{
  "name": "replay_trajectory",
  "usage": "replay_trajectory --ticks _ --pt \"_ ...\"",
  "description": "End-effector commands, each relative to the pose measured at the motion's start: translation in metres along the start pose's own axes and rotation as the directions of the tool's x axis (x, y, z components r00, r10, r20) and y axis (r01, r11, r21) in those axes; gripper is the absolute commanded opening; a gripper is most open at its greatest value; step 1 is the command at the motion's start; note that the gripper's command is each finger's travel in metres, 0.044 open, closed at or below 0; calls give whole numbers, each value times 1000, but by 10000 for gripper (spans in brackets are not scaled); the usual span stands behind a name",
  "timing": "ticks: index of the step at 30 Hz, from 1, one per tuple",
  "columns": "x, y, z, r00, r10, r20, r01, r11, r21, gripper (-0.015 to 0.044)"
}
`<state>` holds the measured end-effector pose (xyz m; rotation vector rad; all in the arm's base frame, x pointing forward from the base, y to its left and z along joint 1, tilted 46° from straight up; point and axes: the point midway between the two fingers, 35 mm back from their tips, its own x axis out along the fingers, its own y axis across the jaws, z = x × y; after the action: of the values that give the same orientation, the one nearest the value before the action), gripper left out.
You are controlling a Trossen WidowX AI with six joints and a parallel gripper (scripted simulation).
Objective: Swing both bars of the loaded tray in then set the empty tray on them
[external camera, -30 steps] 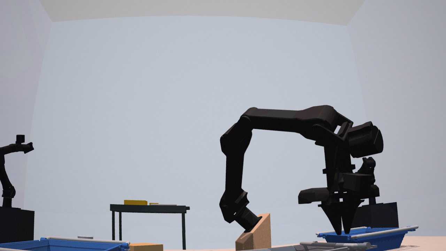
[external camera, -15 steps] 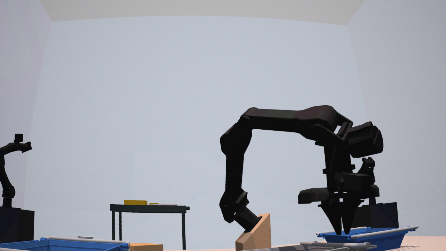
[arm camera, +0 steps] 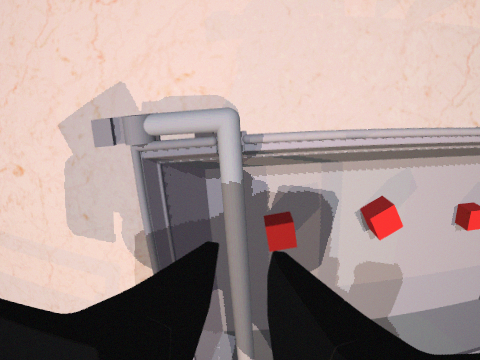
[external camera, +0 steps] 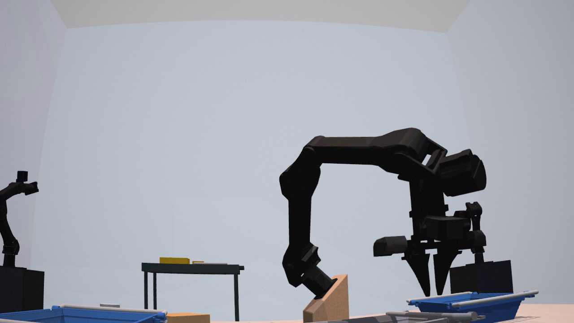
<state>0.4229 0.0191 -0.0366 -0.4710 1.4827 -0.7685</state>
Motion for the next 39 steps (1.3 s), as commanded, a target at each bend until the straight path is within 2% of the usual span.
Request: replay_trajectory --ticks 1,3,6,10,15,22,29,34,39 --pt "0 -46 15 1000 10 2 -10 905 425 88" --pt "-1 -68 19 1000 15 3 -13 777 630 88" --pt "-1 -101 23 1000 18 5 -14 510 860 88" --pt "-2 -126 24 1000 19 7 -11 258 966 88" --pt "-1 -156 24 1000 18 8 -7 -61 998 88" --pt "-1 -199 20 1000 13 11 -3 -499 867 88" --pt "-1 -242 11 1000 2 12 -5 -836 548 88" --pt "-1 -271 2 1000 -8 12 -10 -969 247 88" --pt "-1 -274 1 1000 -9 12 -11 -977 215 88"
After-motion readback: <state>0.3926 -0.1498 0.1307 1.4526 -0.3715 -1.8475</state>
